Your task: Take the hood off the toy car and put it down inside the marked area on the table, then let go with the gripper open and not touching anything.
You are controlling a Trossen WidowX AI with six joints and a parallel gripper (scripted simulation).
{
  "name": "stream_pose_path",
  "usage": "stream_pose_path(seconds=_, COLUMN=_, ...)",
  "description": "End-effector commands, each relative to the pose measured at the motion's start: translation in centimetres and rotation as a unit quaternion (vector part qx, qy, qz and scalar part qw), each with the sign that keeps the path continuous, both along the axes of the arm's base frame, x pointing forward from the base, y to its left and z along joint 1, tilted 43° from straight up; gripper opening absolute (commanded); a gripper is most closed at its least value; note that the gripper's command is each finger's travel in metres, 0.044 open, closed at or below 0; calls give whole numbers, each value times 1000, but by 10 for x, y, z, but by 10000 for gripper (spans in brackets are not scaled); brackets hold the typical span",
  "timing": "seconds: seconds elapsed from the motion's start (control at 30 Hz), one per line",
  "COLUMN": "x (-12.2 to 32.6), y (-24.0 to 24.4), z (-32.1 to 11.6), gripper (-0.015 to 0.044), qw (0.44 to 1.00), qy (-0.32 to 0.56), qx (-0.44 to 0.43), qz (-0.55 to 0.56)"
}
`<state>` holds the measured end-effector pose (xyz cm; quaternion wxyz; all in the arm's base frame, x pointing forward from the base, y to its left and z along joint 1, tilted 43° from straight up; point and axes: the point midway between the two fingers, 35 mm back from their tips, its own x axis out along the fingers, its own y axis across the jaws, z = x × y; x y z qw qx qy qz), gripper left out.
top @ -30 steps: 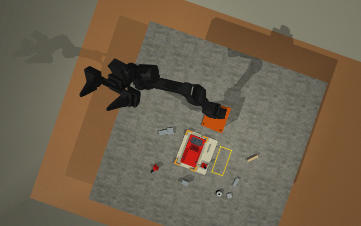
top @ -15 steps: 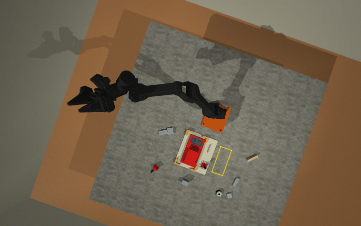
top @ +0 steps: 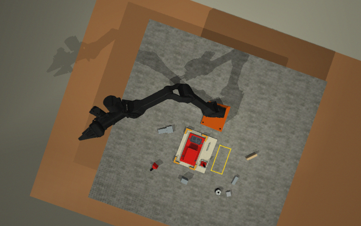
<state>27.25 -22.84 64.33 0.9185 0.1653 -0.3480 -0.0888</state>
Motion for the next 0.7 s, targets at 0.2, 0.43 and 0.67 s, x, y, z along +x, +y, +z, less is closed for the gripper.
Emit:
stream_pose_path(seconds=0.2, x=103, y=-32, z=-127, gripper=440, qw=973, qy=160, qx=166, qz=-21)
stream_pose_path(seconds=0.43, x=150, y=-18, z=-221, gripper=440, qw=927, qy=294, qx=227, qz=-44)
stream_pose_path(seconds=0.67, x=176, y=16, z=-320, gripper=440, qw=857, qy=447, qx=246, qz=-72)
